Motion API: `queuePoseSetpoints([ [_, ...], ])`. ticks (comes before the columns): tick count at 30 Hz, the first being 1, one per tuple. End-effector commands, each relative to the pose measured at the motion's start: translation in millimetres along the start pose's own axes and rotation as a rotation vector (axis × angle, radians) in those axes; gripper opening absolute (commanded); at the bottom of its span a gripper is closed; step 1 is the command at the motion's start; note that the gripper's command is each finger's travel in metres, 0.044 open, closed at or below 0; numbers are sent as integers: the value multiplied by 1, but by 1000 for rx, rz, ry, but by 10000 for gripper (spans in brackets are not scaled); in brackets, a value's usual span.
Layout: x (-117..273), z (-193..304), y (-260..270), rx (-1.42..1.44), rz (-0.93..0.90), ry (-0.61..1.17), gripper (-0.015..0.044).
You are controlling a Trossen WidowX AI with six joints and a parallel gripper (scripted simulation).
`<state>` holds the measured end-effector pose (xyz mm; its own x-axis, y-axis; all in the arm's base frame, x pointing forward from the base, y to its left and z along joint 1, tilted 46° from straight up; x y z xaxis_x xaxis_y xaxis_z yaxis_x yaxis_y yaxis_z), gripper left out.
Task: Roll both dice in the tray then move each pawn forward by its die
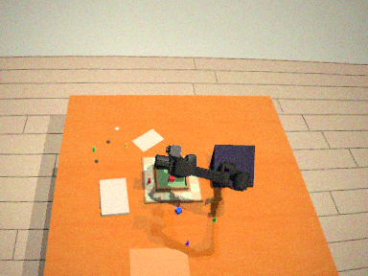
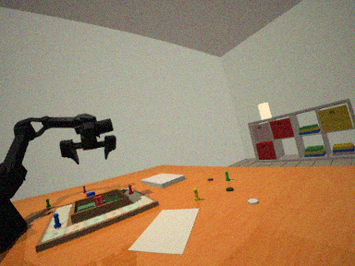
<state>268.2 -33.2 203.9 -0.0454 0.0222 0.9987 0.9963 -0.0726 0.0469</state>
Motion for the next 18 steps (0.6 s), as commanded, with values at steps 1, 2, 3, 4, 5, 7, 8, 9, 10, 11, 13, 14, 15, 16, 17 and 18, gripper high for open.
queuePoseSetpoints([
  [1,-20,-15,5,31,96,182,440],
  [2,-30,-21,7,39,128,277,440],
  [3,-40,-27,8,43,150,375,440],
  [4,-49,-34,9,41,162,474,440],
  [5,-58,-40,10,34,165,574,440],
  [7,-73,-53,10,8,146,748,440],
  [8,-77,-56,10,-2,136,793,440],
  [9,-78,-57,10,-5,132,807,440],
  [10,-78,-57,10,-5,132,807,440],
  [11,-78,-57,10,-5,132,807,440],
  [13,-78,-57,10,-5,132,807,440],
  [14,-73,-52,8,3,160,717,440],
  [15,-73,-52,8,3,160,717,440],
  [16,-72,-50,8,25,151,718,414],
  [17,-68,-45,9,90,123,721,387],
  [18,-62,-36,11,198,77,725,361],
])
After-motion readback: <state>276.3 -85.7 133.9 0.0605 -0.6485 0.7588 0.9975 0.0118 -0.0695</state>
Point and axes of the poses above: the point midway between the two fingers, 35 mm back from their tips, its own x axis back along the fingers, its own y axis across the jaws, z = x × y, the point moved 10 cm from there along x, back along the fingers, and after that the axes turned 10 degrees about -x, right-handed, at the moved point
